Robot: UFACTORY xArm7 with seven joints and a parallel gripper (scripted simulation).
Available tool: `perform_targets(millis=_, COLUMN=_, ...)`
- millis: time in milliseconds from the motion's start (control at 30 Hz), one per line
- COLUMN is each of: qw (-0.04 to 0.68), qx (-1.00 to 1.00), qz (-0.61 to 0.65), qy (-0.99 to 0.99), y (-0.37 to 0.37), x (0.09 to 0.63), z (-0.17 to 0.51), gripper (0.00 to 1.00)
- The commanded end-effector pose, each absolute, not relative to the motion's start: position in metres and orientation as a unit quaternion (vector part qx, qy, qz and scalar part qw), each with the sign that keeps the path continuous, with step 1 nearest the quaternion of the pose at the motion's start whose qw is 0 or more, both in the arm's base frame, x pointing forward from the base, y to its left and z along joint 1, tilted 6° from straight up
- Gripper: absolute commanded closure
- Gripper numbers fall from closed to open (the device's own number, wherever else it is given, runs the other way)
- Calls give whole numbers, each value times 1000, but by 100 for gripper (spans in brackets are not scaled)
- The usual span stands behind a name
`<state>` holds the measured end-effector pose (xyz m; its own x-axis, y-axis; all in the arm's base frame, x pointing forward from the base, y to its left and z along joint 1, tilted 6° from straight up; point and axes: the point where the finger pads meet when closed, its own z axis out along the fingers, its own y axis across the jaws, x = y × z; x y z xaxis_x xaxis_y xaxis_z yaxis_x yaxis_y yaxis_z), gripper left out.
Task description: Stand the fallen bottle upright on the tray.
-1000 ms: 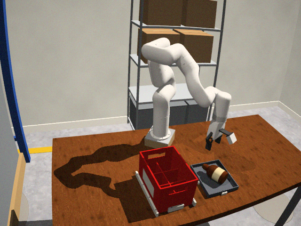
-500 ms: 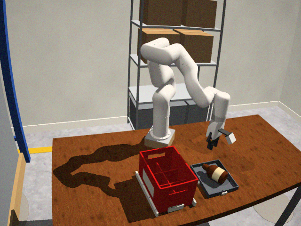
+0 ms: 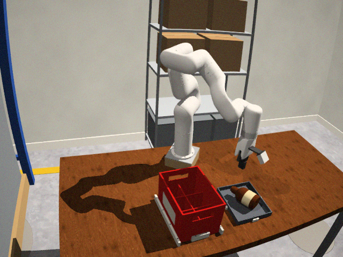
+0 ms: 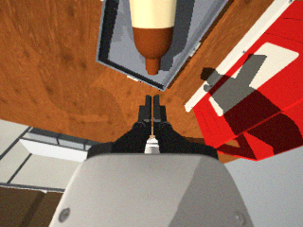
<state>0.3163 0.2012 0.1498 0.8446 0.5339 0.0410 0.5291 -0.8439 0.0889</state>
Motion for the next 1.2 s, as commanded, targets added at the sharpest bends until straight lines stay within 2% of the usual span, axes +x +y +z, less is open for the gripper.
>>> perform_targets(millis=0, qw=36, qx=960, qz=34, qy=277, y=202, x=317, z=151, gripper=100)
perform_targets(millis=633, qw=36, qx=960, qz=34, qy=277, y=202, x=317, z=151, gripper=100)
perform_targets(millis=667, qw=36, qx=960, qz=34, qy=277, y=202, x=317, z=151, gripper=35)
perform_targets(millis=1167, qw=36, qx=960, qz=34, qy=277, y=202, x=317, z=151, gripper=35)
